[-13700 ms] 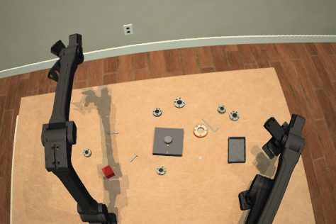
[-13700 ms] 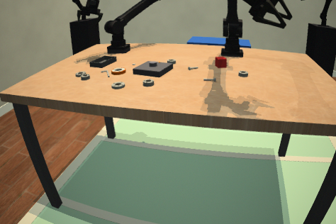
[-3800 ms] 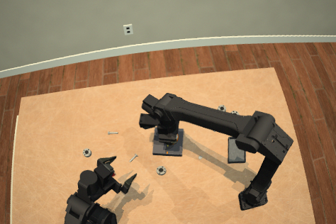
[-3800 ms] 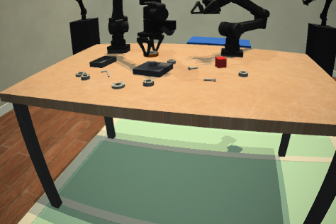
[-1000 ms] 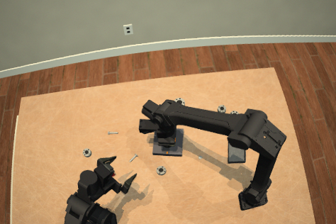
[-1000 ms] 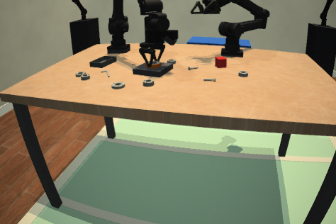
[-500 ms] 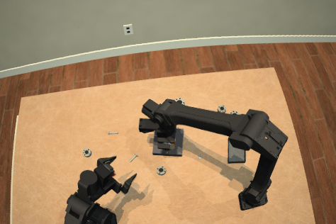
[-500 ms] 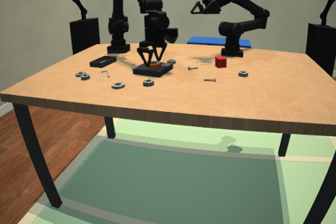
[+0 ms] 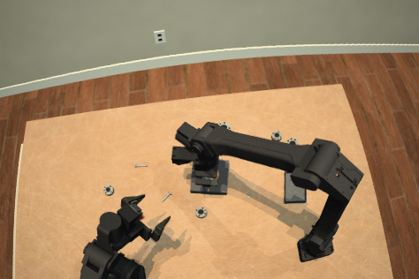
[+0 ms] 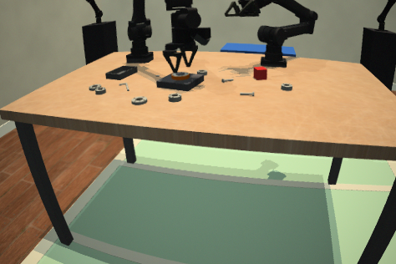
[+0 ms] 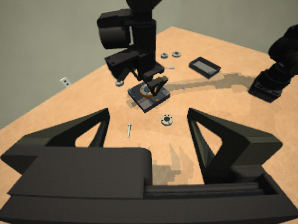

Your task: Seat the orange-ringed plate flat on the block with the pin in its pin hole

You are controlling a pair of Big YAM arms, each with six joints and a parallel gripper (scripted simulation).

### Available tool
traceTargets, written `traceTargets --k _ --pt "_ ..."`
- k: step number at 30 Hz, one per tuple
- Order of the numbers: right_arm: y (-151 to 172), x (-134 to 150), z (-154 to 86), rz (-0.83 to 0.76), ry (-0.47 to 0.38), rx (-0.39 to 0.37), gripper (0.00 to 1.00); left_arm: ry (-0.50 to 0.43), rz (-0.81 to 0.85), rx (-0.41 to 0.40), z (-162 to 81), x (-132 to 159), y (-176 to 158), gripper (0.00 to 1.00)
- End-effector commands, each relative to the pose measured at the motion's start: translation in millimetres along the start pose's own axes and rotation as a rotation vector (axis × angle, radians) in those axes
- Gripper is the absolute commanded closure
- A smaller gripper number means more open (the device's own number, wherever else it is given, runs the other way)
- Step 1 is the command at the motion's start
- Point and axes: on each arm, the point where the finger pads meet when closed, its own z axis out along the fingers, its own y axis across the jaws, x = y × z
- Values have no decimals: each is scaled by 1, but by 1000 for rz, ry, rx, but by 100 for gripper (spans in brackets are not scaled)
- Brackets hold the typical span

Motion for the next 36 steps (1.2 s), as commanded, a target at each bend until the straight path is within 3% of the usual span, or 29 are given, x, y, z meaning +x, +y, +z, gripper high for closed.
traceTargets --k 1,3,4,11,12,14,17,22,24,26,29,31,36 --pt "-7 -22 -34 2 -50 31 0 -34 17 -6 -8 -19 1 0" --pt "-8 -21 -36 4 -50 31 0 -34 17 -6 -8 -19 1 0" --pt "-14 -17 -26 3 -29 18 0 -34 17 -6 -8 -19 1 0" --pt "-20 -15 -79 2 -49 35 0 -34 17 -6 -8 -19 1 0" --pt "-13 -4 -60 1 -7 6 0 -34 17 -6 -8 -19 1 0" --pt "-13 -4 -60 1 -7 6 0 -34 17 -6 -8 -19 1 0" --pt "-11 3 -37 1 23 -16 0 -34 17 -6 -8 -19 1 0" --pt "-10 5 -32 1 31 -21 0 -34 17 -6 -8 -19 1 0" --pt "-14 0 -50 49 -19 13 0 -34 17 -6 -8 -19 1 0" --pt "-9 8 -42 114 -34 12 0 -34 17 -6 -8 -19 1 0" --pt "-9 8 -43 224 -122 38 0 -34 17 -6 -8 -19 1 0" --pt "-9 8 -43 224 -122 38 0 -34 17 -6 -8 -19 1 0" --pt "-8 9 -47 430 -327 88 0 -34 17 -6 -8 -19 1 0"
